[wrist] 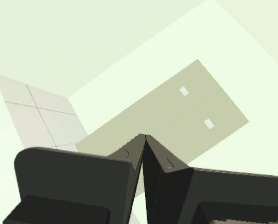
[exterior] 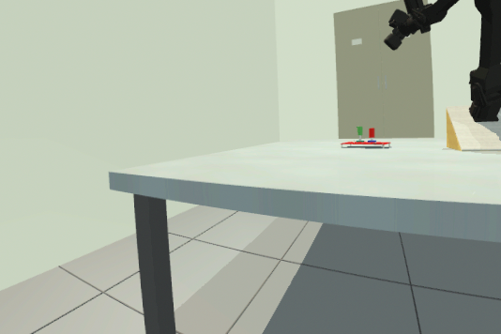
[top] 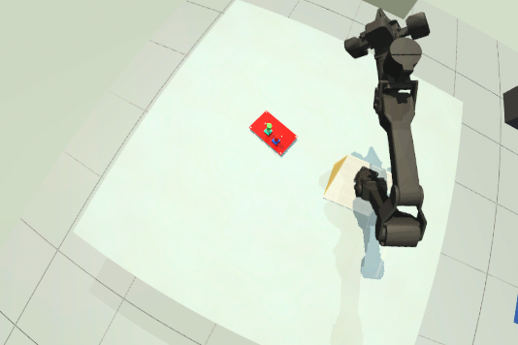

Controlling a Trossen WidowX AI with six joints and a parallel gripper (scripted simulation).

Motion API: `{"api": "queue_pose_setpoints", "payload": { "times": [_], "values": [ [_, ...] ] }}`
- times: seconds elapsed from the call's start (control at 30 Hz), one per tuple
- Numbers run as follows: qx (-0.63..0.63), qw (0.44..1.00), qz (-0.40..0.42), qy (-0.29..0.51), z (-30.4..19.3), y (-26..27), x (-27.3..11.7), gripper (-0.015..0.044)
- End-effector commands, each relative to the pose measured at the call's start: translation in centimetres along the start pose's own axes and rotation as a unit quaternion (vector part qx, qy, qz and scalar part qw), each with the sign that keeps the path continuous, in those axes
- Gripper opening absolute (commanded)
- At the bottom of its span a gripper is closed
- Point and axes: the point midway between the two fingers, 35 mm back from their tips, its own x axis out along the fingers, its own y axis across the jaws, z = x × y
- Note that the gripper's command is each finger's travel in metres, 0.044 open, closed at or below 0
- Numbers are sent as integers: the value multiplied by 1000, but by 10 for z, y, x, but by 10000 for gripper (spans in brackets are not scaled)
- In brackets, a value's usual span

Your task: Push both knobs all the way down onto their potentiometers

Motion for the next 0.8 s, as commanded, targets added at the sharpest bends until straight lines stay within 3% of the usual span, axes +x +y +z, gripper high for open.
{"api": "queue_pose_setpoints", "payload": {
  "times": [0.0, 0.37, 0.77],
  "values": [
    [6, 998, 61, 18, 0, 35, 6, 0],
    [19, 968, 230, 95, -6, 137, -1, 0],
    [32, 899, 383, 211, -22, 236, -42, 0]
  ]
}}
